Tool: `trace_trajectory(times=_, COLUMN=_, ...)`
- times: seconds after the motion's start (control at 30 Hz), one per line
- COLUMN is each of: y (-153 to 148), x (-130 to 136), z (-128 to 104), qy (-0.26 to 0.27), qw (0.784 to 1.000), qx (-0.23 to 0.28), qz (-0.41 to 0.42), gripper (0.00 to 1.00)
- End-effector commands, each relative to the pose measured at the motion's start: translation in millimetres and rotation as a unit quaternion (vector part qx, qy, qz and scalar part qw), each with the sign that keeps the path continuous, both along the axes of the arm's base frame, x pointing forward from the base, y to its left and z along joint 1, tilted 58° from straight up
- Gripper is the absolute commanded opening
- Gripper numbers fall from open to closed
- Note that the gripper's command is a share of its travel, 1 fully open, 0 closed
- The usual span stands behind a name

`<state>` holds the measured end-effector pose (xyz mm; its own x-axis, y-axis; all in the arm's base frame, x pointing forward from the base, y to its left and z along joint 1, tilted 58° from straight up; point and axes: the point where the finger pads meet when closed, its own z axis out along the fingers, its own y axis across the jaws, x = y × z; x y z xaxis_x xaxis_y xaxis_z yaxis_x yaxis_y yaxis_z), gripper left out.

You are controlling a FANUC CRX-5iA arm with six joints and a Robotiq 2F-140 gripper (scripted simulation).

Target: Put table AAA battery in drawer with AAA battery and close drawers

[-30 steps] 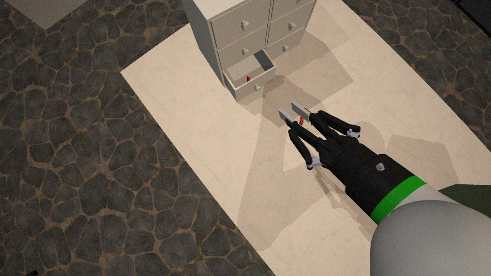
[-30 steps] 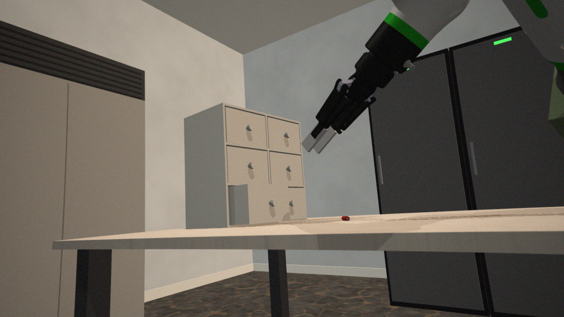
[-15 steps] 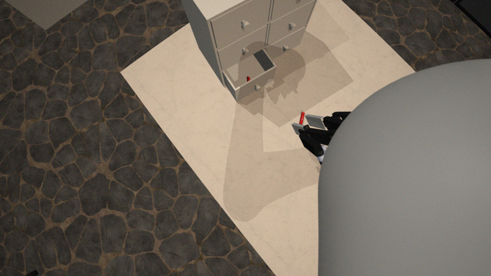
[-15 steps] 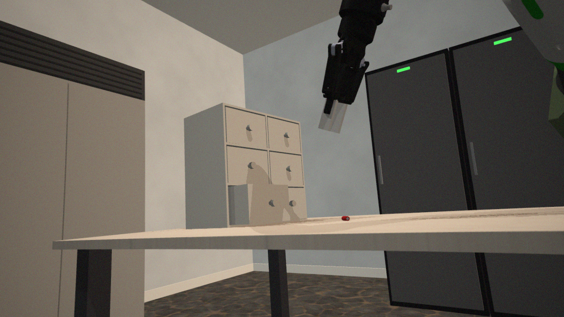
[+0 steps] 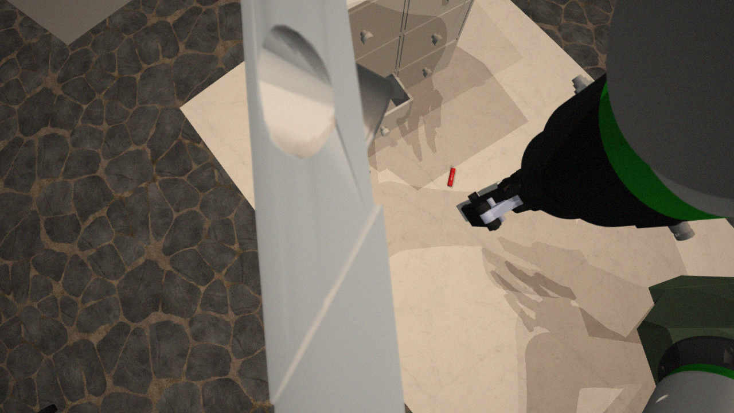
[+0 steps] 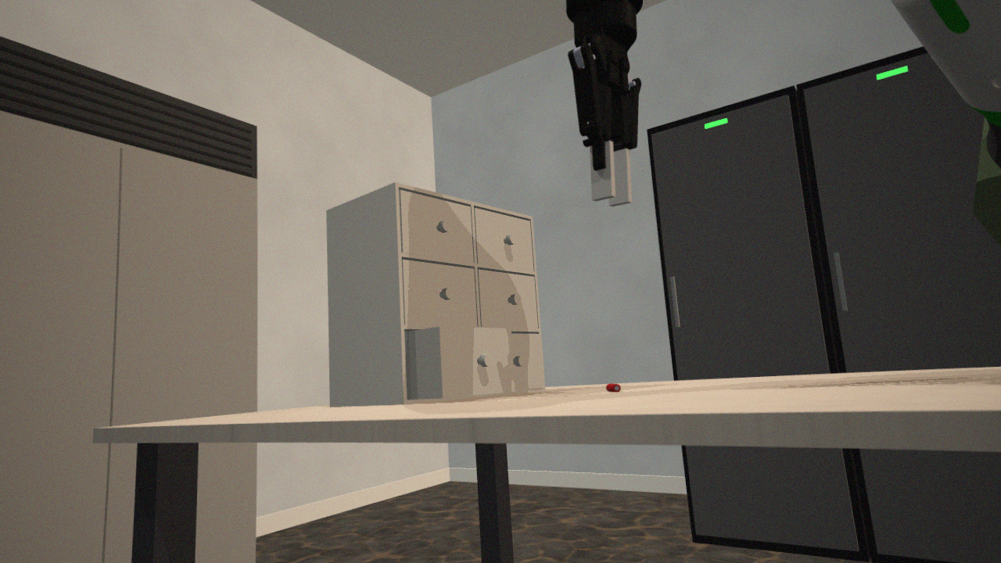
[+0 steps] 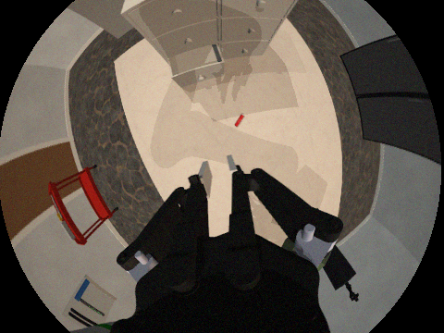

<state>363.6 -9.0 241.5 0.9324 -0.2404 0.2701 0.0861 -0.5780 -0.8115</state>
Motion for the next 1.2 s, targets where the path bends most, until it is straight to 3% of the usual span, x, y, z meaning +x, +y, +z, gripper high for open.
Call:
trace_trajectory(times=0.0, y=-1.2, x=-2.1, z=-0.2, qy=0.008, qw=1.0, qx=0.0, qz=0.011, gripper=0.2)
trace_trajectory(times=0.67, y=-2.7, x=-5.2, z=0.5, qy=0.017, qw=1.0, qx=-0.001, qz=0.023, gripper=0.2)
trace_trajectory(times=0.7, y=-2.7, x=-5.2, z=0.5, qy=0.017, qw=1.0, qx=-0.001, qz=0.023, gripper=1.0)
trace_trajectory(times=1.17, y=-2.7, x=-5.2, z=0.5, qy=0.017, qw=1.0, qx=-0.001, qz=0.023, gripper=1.0)
